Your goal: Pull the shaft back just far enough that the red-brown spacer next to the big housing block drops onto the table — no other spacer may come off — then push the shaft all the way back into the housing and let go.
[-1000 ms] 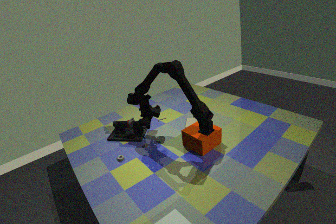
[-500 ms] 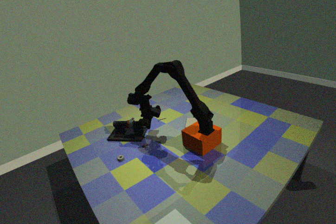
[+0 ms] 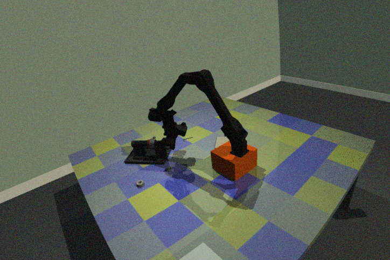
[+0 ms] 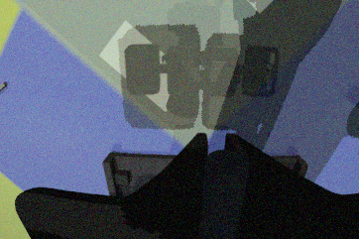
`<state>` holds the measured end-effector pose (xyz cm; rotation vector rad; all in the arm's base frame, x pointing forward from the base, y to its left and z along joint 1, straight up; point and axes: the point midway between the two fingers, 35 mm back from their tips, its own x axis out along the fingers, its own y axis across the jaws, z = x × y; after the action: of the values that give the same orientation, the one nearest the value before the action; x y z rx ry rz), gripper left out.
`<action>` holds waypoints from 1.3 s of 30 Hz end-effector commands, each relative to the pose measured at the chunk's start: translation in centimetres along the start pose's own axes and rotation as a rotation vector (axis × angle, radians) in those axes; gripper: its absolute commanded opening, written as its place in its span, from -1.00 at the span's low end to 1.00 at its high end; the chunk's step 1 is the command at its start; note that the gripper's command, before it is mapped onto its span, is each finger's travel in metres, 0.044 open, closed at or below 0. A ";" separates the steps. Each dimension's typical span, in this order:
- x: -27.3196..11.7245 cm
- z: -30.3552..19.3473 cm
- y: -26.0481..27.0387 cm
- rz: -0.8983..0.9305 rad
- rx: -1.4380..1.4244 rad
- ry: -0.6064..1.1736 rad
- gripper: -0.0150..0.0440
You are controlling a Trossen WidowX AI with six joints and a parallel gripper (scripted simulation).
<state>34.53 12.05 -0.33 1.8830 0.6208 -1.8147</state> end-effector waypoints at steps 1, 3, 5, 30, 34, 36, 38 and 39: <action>0.0 0.1 0.0 0.002 -0.004 -0.001 -0.49; 0.0 0.1 0.0 0.002 -0.004 -0.001 -0.49; 0.0 0.2 0.0 0.002 -0.004 -0.001 -0.49; 0.0 0.5 0.0 0.002 -0.004 -0.002 -0.49; 0.0 0.5 0.0 0.002 -0.004 -0.002 -0.49; 0.0 0.5 0.0 0.002 -0.004 -0.002 -0.49; 0.0 0.6 0.0 0.002 -0.004 -0.002 -0.49; 0.0 0.6 0.0 0.002 -0.004 -0.002 -0.49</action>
<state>34.15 11.75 -0.35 1.8825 0.6207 -1.8151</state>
